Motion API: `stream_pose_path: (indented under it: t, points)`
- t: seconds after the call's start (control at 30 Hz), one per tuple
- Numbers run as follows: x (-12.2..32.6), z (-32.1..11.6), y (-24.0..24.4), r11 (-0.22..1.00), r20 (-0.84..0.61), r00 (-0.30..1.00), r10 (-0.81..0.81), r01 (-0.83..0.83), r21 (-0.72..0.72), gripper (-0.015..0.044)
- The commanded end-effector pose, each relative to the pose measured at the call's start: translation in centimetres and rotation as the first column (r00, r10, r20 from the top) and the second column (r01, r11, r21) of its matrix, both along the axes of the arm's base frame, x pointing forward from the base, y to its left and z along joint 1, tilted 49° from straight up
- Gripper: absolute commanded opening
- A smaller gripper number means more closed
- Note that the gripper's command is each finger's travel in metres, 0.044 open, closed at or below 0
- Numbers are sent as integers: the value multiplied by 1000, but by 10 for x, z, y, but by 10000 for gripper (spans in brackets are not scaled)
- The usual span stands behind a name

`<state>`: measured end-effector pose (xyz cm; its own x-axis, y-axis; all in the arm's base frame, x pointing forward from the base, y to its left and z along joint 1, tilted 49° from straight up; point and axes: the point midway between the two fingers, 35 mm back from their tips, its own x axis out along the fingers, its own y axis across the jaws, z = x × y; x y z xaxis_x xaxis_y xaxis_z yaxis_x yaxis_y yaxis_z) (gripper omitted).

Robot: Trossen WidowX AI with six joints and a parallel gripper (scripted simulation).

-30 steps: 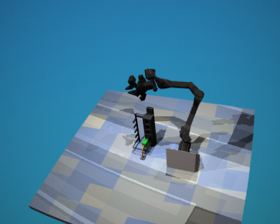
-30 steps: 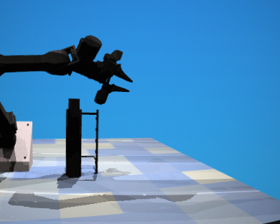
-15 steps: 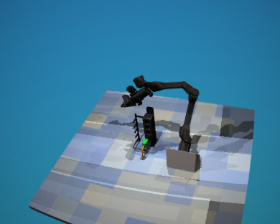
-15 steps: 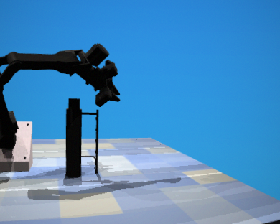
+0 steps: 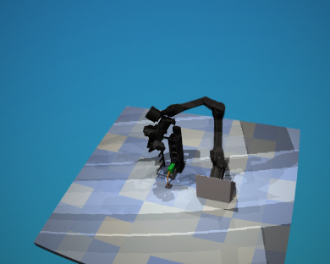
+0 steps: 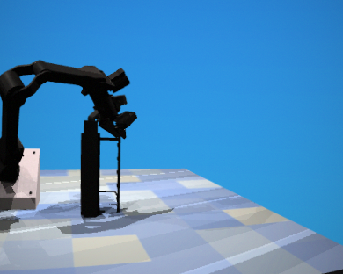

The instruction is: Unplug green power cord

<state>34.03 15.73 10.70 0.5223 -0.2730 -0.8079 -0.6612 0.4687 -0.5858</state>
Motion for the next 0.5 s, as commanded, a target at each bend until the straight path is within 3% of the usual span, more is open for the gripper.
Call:
stream_pose_path:
  t: [0.0, 0.1, 0.23, 0.47]
  points:
    - [-20, -40, -12, 968, -198, 974, 107, -147, -203, 160]
    - [-37, -66, -32, 908, -370, 921, 123, -254, -332, 160]
    - [-69, -99, -71, 741, -672, 737, 70, -489, -459, 160]
    - [-75, -103, -78, 708, -718, 694, 52, -533, -464, 160]
